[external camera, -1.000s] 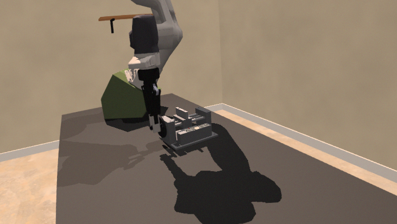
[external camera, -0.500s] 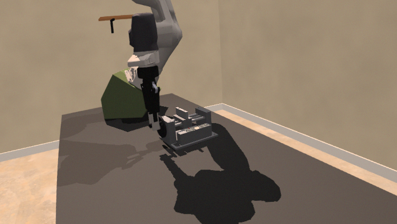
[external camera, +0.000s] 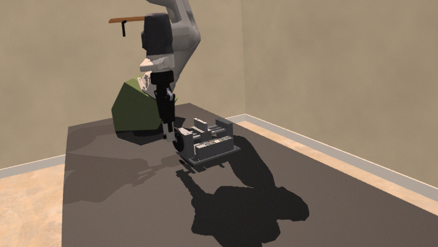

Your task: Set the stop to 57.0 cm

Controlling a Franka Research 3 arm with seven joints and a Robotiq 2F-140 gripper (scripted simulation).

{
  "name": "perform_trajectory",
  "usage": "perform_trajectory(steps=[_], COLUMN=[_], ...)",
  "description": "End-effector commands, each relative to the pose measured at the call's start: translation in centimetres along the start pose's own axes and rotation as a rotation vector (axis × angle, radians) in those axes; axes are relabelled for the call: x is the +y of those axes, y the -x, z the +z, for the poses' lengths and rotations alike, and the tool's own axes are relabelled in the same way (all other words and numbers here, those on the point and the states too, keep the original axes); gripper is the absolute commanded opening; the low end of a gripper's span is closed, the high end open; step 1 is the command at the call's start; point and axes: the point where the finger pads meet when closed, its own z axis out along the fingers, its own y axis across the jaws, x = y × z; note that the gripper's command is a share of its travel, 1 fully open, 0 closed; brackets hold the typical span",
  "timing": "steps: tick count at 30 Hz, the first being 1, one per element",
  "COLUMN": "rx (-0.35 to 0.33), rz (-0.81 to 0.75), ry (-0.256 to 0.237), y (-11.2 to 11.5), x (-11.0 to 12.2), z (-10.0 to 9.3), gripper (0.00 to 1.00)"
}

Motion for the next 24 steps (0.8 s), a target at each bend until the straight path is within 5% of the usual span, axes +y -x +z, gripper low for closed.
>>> perform_trajectory(steps=[1, 24], rx=[0.003, 0.003], rz=[-0.004, -0.004], ry=[0.006, 0.006], y=[-0.2, -0.2], x=[0.6, 3.5], z=[-0.2, 0.4], gripper=[0.04, 0.04])
